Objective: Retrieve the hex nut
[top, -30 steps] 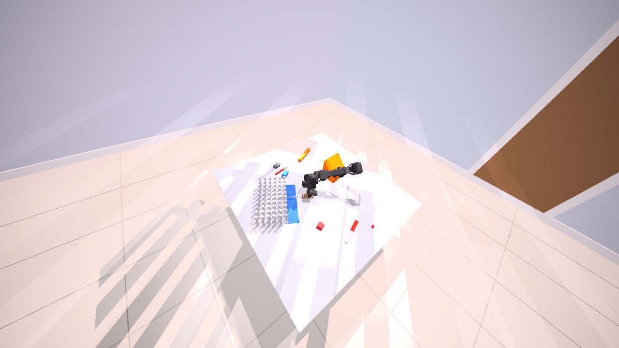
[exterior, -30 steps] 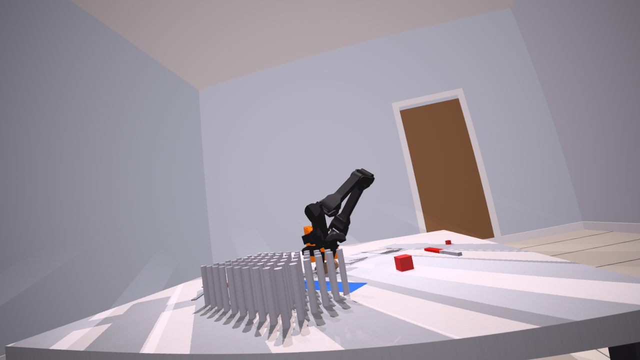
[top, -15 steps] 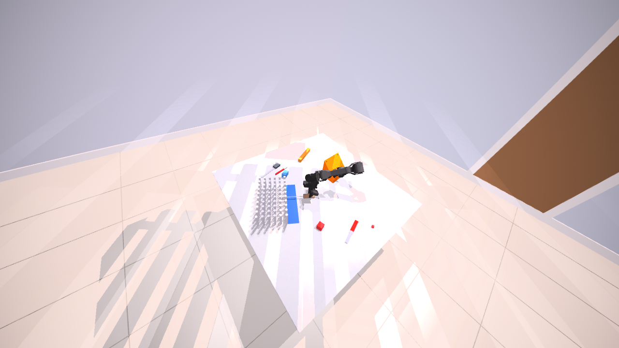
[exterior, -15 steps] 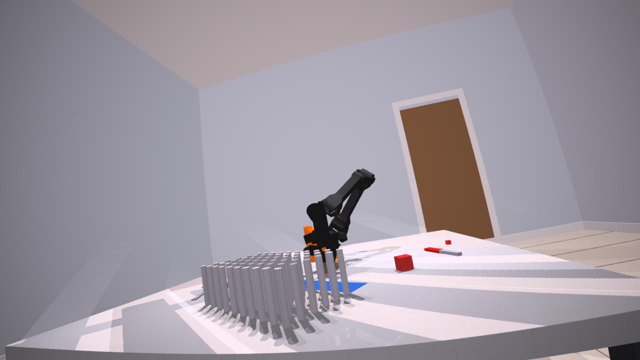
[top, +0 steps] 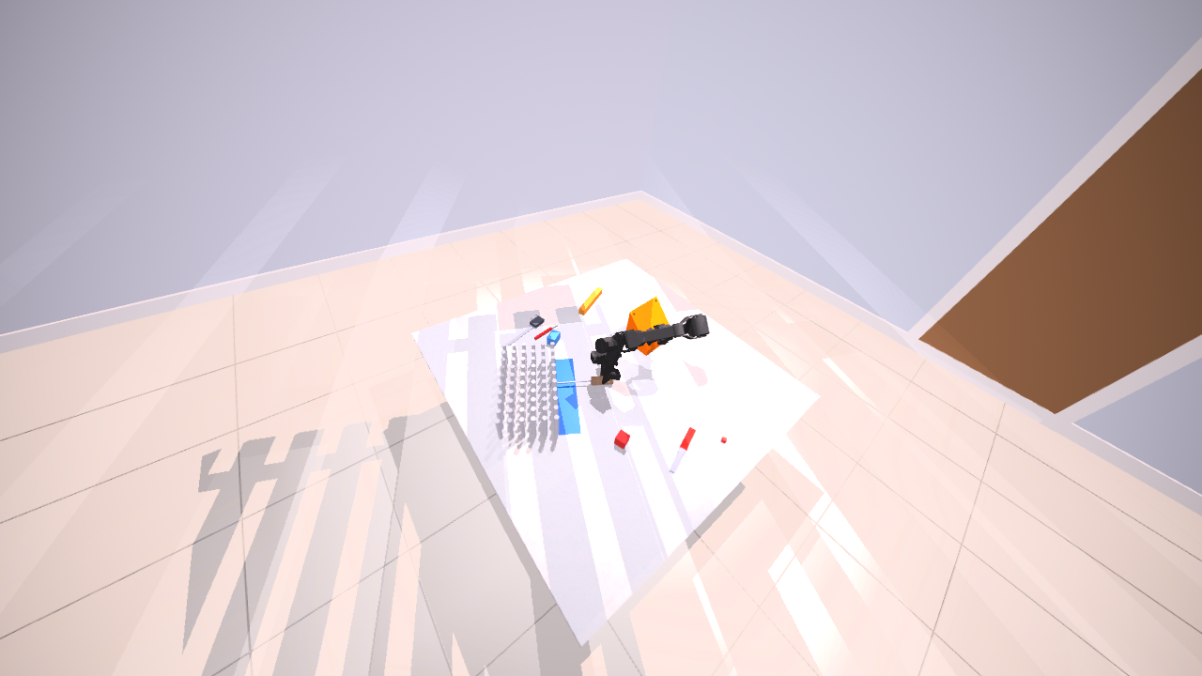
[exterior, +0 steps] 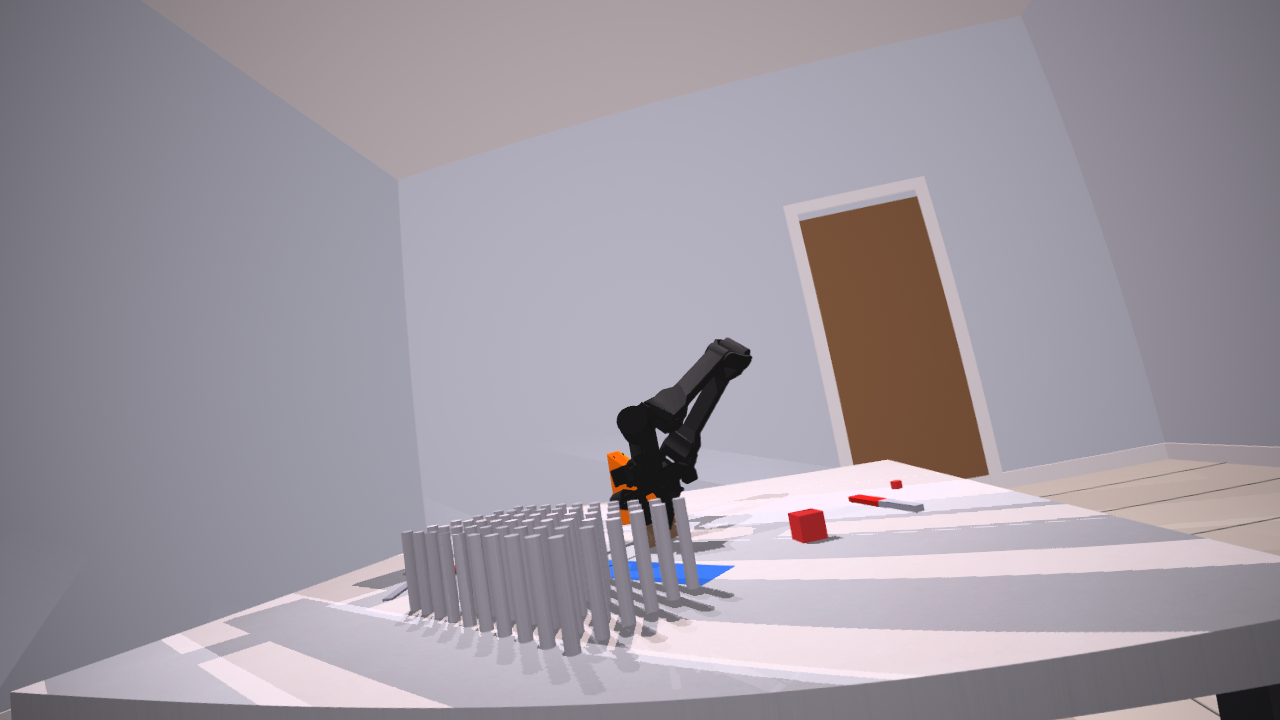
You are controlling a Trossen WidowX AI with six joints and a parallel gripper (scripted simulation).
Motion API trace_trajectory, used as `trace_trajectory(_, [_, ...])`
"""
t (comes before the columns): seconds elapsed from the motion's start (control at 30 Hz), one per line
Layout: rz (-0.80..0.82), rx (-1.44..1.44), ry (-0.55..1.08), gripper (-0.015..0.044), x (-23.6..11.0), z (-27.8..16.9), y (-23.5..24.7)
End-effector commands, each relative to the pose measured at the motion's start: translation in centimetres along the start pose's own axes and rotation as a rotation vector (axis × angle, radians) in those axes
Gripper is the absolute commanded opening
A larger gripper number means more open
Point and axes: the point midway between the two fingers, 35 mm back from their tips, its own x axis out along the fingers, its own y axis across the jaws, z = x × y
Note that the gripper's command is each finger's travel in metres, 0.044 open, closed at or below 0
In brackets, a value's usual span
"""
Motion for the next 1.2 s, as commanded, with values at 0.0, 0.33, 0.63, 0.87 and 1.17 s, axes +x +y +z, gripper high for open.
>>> trace_trajectory(0.0, [-0.002,0.0,-0.005,0.0,-0.1,-0.3,0.0])
trace_trajectory(0.33, [-0.002,0.0,-0.005,0.0,-0.3,-0.8,0.0])
trace_trajectory(0.63, [-0.002,0.0,-0.005,0.0,-0.4,-1.3,0.0])
trace_trajectory(0.87, [-0.002,0.0,-0.005,0.0,-0.5,-1.7,0.0])
trace_trajectory(1.17, [-0.003,0.001,-0.005,0.0,-0.6,-2.1,-0.1])
